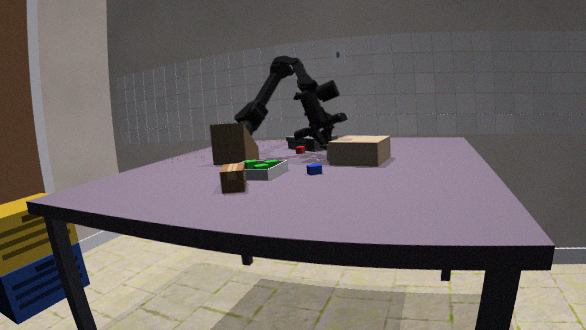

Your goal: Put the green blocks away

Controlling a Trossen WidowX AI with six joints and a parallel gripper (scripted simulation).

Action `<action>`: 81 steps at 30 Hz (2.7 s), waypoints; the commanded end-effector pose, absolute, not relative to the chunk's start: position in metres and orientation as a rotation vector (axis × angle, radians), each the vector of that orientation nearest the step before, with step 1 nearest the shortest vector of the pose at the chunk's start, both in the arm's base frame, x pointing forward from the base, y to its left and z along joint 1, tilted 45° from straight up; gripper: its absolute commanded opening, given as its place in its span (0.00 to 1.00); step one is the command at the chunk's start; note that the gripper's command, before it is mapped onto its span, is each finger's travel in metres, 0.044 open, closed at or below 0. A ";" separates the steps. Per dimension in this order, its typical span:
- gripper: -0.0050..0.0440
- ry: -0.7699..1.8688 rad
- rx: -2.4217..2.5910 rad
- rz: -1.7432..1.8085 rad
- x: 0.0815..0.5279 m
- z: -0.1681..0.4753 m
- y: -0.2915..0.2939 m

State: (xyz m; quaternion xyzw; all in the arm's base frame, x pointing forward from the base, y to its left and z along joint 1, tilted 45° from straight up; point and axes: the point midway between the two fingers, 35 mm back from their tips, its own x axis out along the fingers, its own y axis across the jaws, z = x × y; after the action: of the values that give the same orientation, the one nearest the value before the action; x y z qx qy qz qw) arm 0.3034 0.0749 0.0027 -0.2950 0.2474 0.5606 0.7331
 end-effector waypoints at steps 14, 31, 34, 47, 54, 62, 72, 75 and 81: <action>0.10 0.544 -0.653 1.230 0.324 0.001 0.076; 0.10 0.544 -0.653 1.230 0.324 0.001 0.076; 0.10 0.544 -0.653 1.230 0.324 0.001 0.076; 0.40 0.544 -0.653 1.230 0.314 0.002 0.076; 0.40 0.544 -0.653 1.230 0.314 0.002 0.076; 0.40 0.544 -0.653 1.230 0.310 0.015 0.063; 0.40 0.544 -0.653 1.230 0.304 0.030 0.049; 0.40 0.544 -0.653 1.230 0.302 0.035 0.043; 0.40 0.544 -0.653 1.230 0.299 0.044 0.034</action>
State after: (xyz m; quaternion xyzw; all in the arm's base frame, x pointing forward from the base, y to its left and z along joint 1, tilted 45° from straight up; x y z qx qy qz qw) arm 0.2979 0.0378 0.0375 -0.2915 0.2534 0.5603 0.7327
